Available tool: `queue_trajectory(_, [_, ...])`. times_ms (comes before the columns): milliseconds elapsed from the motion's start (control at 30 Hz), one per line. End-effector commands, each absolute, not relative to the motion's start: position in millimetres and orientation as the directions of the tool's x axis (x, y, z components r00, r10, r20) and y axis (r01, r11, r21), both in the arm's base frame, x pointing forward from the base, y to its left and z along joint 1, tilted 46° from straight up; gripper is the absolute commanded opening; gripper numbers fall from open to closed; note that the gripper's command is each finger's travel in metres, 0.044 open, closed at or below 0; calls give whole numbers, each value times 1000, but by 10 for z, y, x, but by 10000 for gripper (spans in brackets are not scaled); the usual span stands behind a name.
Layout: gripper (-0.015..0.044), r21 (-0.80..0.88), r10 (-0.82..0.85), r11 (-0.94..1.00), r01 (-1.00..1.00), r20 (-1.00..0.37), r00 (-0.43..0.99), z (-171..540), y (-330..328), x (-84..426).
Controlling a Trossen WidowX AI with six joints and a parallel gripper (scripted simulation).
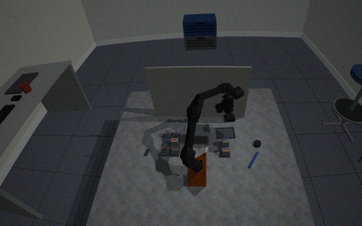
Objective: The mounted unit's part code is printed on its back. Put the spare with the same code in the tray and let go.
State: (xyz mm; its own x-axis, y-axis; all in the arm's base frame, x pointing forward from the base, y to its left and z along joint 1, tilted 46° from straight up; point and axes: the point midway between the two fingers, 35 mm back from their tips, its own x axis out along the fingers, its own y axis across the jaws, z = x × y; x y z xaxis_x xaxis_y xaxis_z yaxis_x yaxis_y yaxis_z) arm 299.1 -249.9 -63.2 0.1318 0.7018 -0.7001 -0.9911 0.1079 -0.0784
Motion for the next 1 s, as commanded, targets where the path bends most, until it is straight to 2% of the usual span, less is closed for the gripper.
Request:
queue_trajectory(0, [0,-87,697,102,-991,-704,134,-647,-2502,3008])
queue_trajectory(967, [0,-88,696,103,-991,-705,135,-831,-2353,3074])
